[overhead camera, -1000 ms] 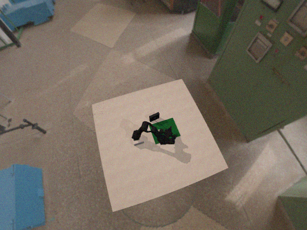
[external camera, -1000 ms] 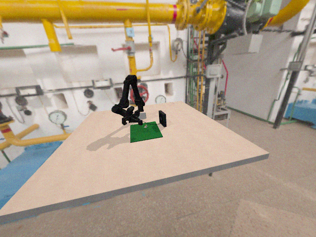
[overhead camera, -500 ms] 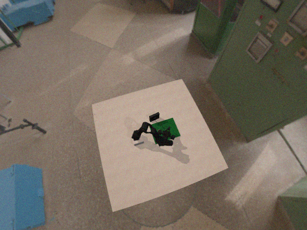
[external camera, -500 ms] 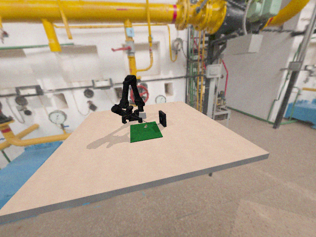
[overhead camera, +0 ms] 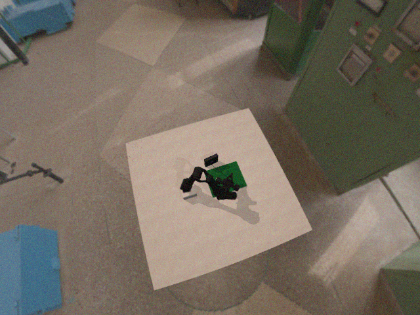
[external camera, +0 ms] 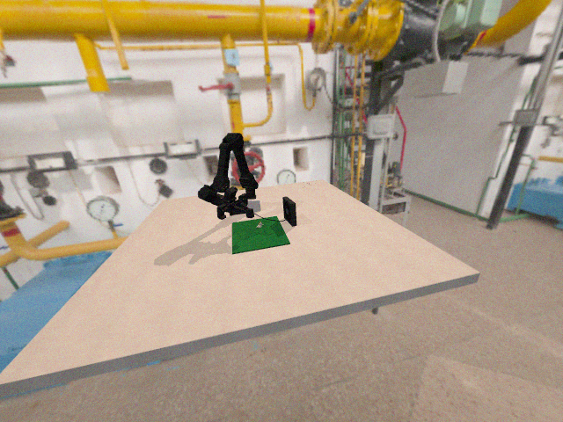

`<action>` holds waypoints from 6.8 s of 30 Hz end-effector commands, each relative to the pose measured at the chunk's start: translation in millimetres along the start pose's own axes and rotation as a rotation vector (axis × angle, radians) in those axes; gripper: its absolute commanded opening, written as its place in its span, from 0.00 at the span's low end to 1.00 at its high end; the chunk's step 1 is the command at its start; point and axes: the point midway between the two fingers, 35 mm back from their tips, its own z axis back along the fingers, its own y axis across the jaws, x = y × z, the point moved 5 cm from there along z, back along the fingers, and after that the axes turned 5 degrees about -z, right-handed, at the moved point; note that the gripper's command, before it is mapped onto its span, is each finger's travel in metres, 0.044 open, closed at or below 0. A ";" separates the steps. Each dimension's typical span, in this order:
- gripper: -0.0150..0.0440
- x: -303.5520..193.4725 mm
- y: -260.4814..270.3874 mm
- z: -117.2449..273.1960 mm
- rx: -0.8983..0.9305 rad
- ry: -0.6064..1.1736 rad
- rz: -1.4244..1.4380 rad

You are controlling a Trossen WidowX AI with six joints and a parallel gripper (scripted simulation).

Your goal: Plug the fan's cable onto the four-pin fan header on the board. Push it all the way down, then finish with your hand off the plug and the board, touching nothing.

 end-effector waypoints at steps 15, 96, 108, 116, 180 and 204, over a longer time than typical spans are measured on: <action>0.25 -0.9 0.0 1.0 0.000 0.000 0.001; 0.25 -64.5 -4.9 -3.4 0.000 0.001 -0.002; 0.25 -73.7 -5.8 -5.2 0.000 0.001 -0.003; 0.25 -79.8 -6.4 -6.3 0.000 0.001 -0.003; 0.25 -93.3 -7.6 -9.0 0.001 -0.001 0.002; 0.49 -93.6 -7.7 -9.0 0.000 -0.001 0.002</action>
